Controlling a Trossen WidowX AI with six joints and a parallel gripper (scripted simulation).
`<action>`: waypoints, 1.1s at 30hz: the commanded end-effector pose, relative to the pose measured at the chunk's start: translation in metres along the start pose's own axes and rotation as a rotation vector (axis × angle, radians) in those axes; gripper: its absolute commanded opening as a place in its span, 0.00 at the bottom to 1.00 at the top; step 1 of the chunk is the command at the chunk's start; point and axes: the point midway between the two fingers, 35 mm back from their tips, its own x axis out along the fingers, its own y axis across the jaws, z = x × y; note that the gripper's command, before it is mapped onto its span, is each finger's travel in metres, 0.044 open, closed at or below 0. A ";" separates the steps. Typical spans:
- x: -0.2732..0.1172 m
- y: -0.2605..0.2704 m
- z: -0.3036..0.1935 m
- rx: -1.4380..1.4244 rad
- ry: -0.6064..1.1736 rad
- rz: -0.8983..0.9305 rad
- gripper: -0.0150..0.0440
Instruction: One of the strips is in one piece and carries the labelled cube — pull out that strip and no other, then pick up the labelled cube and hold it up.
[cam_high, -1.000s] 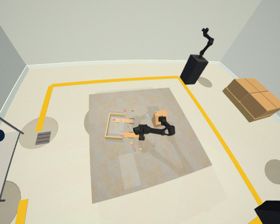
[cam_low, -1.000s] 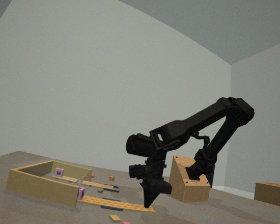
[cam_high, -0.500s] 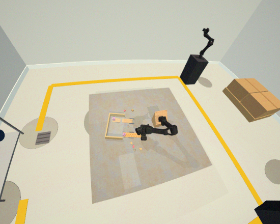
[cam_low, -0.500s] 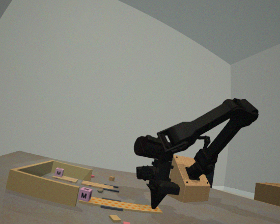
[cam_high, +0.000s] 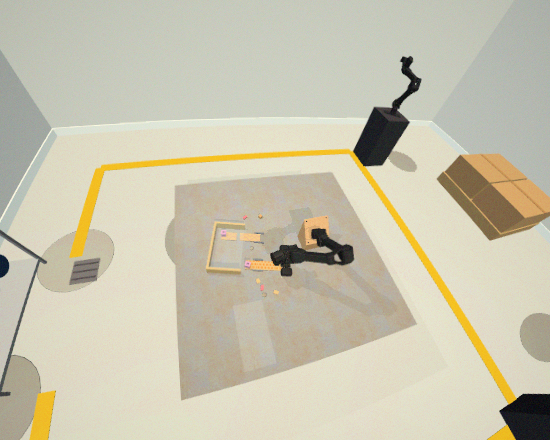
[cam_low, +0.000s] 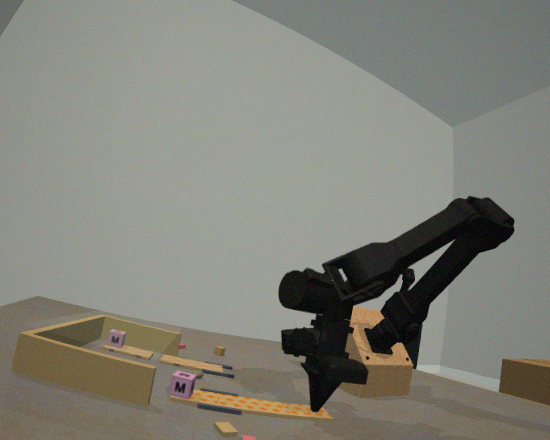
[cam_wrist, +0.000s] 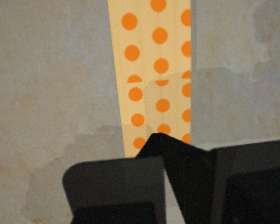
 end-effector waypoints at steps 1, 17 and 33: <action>0.004 -0.002 -0.012 0.006 0.023 -0.006 0.25; 0.004 -0.002 -0.013 0.006 0.023 -0.006 0.25; -0.001 0.000 -0.007 0.000 0.003 -0.001 0.25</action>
